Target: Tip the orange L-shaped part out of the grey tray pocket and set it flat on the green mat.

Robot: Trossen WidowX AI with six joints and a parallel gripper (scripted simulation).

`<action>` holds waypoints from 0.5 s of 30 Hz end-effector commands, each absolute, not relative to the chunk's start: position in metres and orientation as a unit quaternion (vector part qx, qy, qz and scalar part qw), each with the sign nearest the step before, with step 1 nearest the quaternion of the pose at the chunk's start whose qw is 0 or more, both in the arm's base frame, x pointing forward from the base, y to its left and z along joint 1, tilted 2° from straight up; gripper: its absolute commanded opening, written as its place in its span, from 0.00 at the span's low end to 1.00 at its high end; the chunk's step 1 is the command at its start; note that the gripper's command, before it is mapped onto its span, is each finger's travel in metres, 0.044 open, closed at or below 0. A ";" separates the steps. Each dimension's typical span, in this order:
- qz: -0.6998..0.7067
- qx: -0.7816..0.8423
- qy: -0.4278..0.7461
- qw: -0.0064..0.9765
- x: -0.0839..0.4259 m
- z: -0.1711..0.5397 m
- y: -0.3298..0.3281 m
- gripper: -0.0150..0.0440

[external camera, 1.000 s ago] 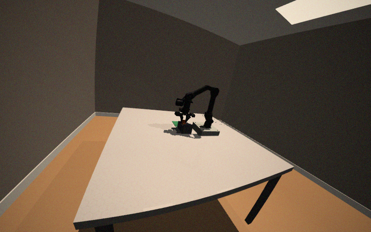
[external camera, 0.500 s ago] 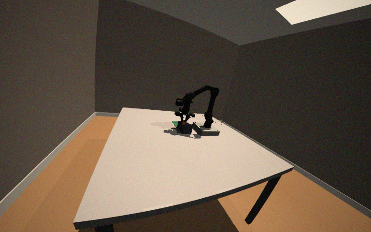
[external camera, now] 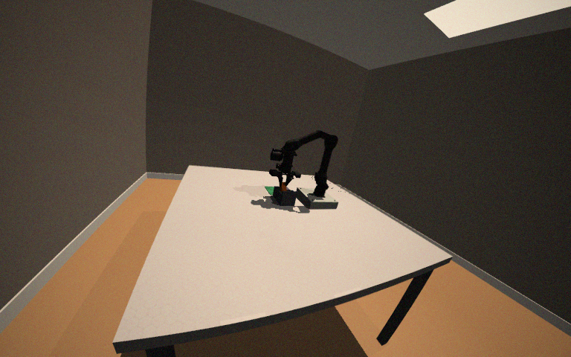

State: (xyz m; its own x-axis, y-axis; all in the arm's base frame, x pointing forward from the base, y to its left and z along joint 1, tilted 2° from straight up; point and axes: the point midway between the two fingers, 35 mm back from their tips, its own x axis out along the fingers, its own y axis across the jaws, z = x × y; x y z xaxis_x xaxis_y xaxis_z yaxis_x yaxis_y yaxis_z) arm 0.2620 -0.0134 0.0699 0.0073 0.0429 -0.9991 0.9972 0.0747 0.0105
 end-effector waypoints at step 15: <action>-0.468 0.495 0.524 0.512 0.262 0.100 -0.015 0.25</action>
State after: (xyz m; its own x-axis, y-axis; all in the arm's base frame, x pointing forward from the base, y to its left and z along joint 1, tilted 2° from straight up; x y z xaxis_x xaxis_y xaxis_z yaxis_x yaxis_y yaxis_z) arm 0.2618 -0.0159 0.0926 0.0040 0.0335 -0.9994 0.9975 0.0707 0.0064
